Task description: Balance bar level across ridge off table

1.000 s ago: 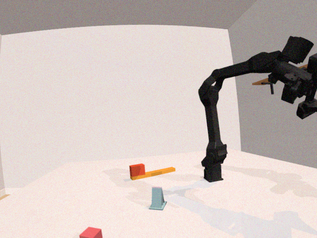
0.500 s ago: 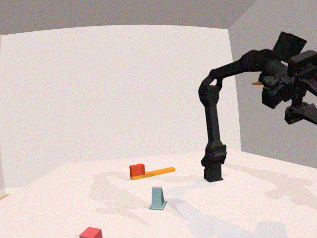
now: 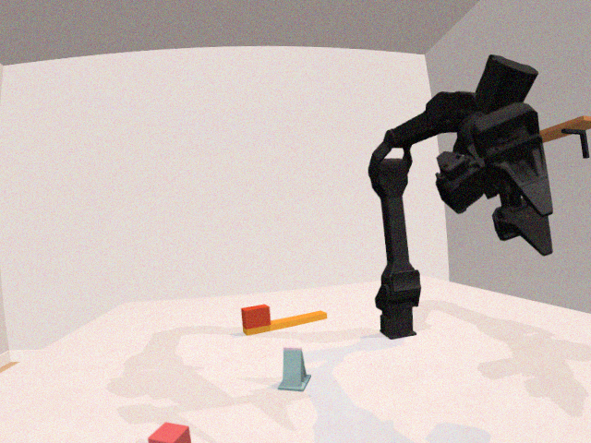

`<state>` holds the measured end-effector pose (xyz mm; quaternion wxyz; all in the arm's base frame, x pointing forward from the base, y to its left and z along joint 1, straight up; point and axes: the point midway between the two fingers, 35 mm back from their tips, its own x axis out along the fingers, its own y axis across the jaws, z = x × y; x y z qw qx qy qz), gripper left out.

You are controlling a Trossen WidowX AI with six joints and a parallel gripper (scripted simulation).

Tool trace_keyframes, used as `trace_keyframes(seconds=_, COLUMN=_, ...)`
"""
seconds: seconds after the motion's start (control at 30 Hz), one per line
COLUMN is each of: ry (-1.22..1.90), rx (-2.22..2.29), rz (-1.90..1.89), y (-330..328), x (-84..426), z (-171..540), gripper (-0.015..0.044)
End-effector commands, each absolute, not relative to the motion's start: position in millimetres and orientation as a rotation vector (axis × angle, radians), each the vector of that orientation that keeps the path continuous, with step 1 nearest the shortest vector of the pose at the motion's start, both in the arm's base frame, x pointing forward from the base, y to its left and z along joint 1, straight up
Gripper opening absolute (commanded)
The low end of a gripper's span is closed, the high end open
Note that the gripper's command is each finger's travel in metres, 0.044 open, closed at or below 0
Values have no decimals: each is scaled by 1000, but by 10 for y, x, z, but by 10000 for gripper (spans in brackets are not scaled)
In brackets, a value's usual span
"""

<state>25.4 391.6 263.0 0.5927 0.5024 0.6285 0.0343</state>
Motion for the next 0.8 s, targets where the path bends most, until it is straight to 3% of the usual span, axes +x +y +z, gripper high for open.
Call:
trace_keyframes(seconds=0.0, ry=1441, rx=1179, rz=35, y=3882, x=426, z=2586, gripper=315)
trace_keyframes(seconds=0.77, ry=1279, rx=1252, rz=-207, y=3450, x=1556, z=2392, gripper=315)
